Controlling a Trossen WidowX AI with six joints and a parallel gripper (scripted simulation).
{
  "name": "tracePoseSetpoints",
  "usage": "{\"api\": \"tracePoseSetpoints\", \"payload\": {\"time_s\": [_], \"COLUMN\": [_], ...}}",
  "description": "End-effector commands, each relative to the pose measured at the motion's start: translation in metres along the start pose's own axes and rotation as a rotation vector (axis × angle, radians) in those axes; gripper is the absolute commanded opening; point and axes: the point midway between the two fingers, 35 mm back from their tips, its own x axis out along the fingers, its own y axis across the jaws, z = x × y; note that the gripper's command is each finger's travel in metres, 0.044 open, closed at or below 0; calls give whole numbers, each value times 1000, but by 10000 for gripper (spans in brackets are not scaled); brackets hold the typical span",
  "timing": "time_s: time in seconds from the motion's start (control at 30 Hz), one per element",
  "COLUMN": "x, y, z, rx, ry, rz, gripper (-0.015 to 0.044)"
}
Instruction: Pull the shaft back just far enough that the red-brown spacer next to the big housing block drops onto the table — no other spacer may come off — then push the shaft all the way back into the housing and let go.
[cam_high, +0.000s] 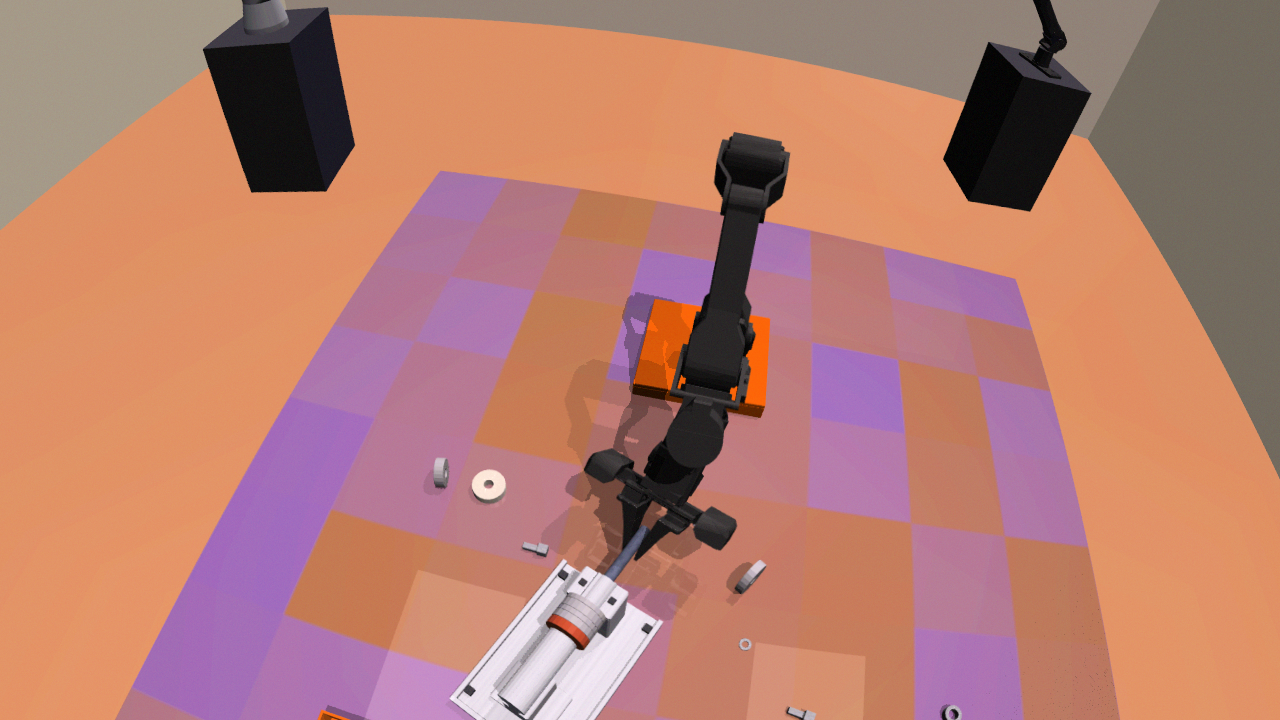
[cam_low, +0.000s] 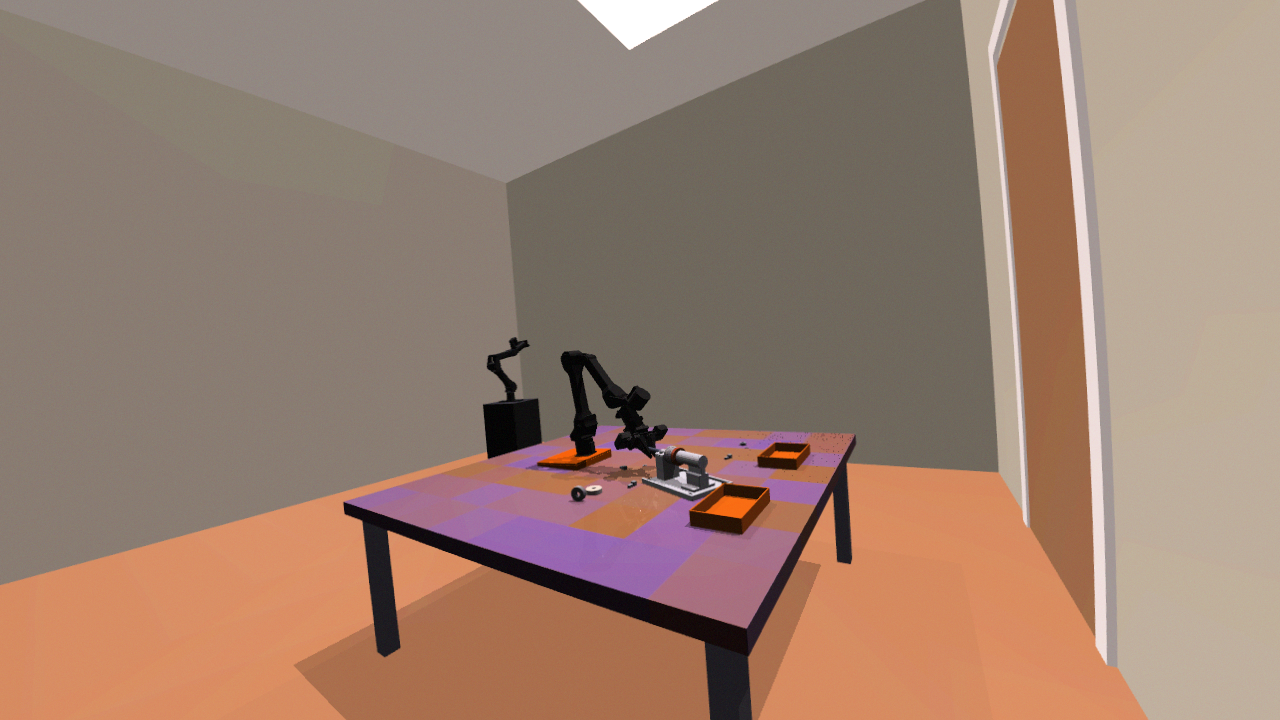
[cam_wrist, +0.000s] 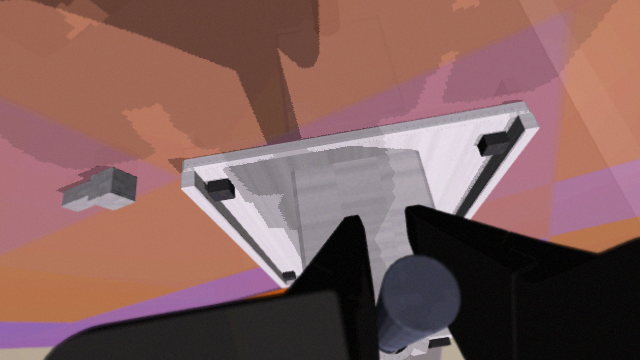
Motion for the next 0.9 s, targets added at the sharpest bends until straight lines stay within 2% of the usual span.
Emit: {"api": "tracePoseSetpoints", "payload": {"time_s": [0.0,0.87], "x": [-1,-3], "y": [0,0], "z": [1,3], "rx": [3,3], "ry": [0,0], "rz": [1,1], "gripper": [0,0]}}
